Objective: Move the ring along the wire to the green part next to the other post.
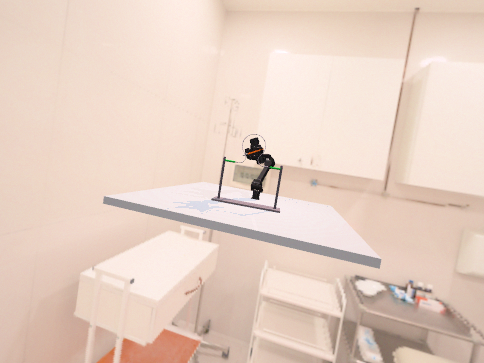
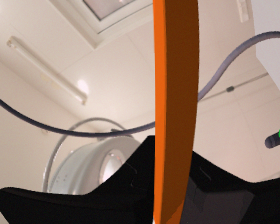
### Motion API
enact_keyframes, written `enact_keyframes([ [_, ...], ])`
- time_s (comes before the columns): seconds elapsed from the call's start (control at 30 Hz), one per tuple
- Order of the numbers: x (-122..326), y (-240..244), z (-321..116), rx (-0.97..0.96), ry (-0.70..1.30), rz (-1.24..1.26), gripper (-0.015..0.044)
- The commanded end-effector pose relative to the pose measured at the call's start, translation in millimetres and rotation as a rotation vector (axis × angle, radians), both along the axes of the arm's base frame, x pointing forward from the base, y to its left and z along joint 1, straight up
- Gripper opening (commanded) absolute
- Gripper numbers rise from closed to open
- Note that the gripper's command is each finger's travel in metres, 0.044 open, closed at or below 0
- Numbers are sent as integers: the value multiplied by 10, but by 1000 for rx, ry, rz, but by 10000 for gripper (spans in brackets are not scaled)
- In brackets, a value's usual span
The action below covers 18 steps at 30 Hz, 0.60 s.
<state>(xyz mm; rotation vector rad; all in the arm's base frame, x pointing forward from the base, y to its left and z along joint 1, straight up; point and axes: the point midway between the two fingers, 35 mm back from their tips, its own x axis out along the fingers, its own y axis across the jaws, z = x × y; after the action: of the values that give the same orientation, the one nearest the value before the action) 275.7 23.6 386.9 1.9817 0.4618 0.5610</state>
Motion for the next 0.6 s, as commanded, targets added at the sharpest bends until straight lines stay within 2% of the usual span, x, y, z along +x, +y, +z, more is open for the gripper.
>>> enact_keyframes([
  [0.0, 14, -48, 103, 49, 4, 5, -150],
  [0.27, 21, -146, 230, 118, 15, 10, -150],
  [0.57, 25, -194, 285, 99, 20, 14, -150],
])
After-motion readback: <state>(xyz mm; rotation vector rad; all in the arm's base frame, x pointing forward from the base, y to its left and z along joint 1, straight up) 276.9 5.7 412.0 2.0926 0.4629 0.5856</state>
